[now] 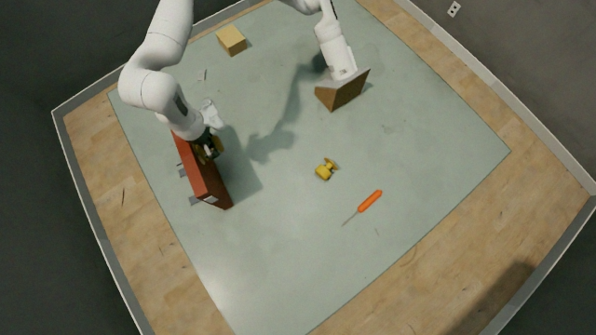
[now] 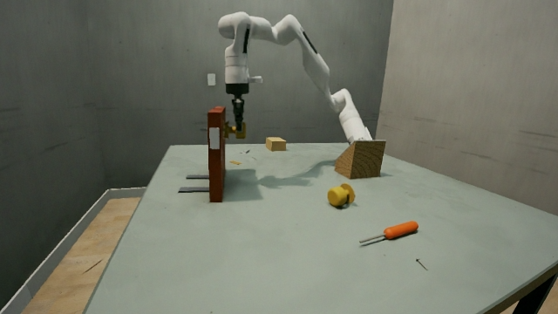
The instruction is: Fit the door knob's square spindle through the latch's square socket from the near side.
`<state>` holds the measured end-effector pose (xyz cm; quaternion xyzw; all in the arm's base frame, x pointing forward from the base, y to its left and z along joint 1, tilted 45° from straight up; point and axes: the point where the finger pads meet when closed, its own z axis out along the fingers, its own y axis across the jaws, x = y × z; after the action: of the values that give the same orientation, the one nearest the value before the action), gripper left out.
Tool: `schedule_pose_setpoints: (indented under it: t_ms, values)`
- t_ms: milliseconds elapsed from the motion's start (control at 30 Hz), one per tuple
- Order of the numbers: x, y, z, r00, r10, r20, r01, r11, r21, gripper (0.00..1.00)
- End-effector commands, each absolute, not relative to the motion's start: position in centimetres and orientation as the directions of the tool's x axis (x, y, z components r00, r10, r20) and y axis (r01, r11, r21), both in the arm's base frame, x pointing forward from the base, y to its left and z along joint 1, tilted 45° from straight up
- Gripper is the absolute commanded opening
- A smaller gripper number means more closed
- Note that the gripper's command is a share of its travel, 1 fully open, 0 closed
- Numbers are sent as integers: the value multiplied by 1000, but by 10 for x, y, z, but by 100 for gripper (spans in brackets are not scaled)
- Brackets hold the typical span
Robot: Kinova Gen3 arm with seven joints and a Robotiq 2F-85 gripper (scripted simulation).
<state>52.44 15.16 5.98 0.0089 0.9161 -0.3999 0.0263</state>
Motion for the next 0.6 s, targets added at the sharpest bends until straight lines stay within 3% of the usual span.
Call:
schedule_pose_setpoints:
  t_ms: [0, 567]
  values:
    - [527, 149, 62, -999, -10, -51, 31, 673, -739, 63]
    - [528, 149, 62, -999, -10, -51, 31, 673, -739, 63]
